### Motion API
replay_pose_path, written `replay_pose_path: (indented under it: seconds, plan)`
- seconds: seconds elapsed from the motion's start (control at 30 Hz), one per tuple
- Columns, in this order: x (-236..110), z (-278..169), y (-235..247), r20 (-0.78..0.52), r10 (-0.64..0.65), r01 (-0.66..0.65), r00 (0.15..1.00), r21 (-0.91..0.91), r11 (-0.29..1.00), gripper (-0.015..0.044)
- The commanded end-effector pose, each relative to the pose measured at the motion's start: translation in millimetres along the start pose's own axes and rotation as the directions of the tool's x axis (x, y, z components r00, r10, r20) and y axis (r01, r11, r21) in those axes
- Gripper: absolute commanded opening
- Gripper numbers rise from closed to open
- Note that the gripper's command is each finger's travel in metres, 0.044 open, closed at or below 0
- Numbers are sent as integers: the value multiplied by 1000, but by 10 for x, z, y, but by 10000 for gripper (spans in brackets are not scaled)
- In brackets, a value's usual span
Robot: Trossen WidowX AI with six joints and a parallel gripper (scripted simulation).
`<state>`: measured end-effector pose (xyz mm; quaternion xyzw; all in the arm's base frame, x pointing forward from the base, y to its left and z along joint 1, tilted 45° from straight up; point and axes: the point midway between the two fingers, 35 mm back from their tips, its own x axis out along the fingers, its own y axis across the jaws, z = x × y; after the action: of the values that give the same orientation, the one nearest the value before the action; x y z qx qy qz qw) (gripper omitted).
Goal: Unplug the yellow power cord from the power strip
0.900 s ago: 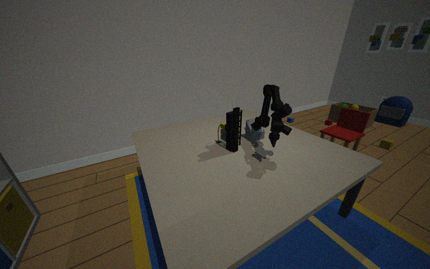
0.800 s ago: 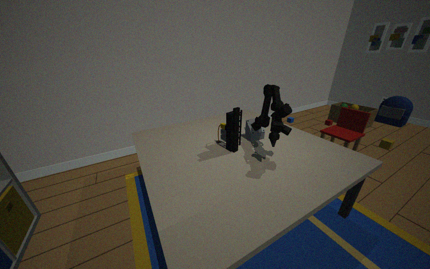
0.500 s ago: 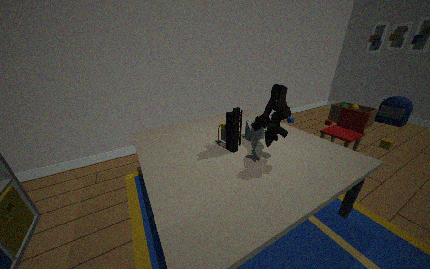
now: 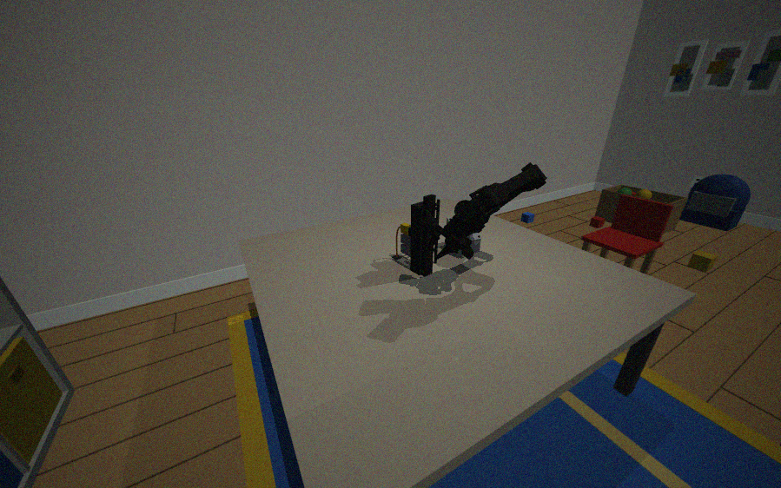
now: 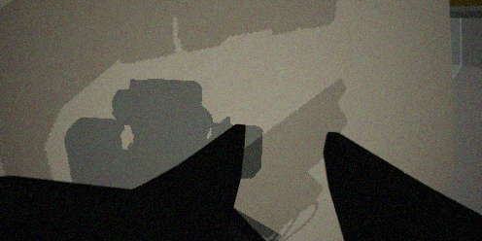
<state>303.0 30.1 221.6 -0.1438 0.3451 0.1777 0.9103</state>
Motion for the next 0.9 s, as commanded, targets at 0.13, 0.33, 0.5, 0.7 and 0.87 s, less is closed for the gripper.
replay_pose_path:
  seconds: [0.13,0.33,0.5,0.7,0.87]
  plan:
    - [295,-497,-945,-227,52,93,972,582,808,160]
    - [361,-1150,-1625,-306,159,223,939,889,399,160]
    - [417,-1870,-1636,-305,382,350,873,935,-52,160]
    - [383,-2517,-1453,-148,603,520,784,687,-508,160]
    - [381,-2532,-1447,-142,607,525,782,675,-518,160]
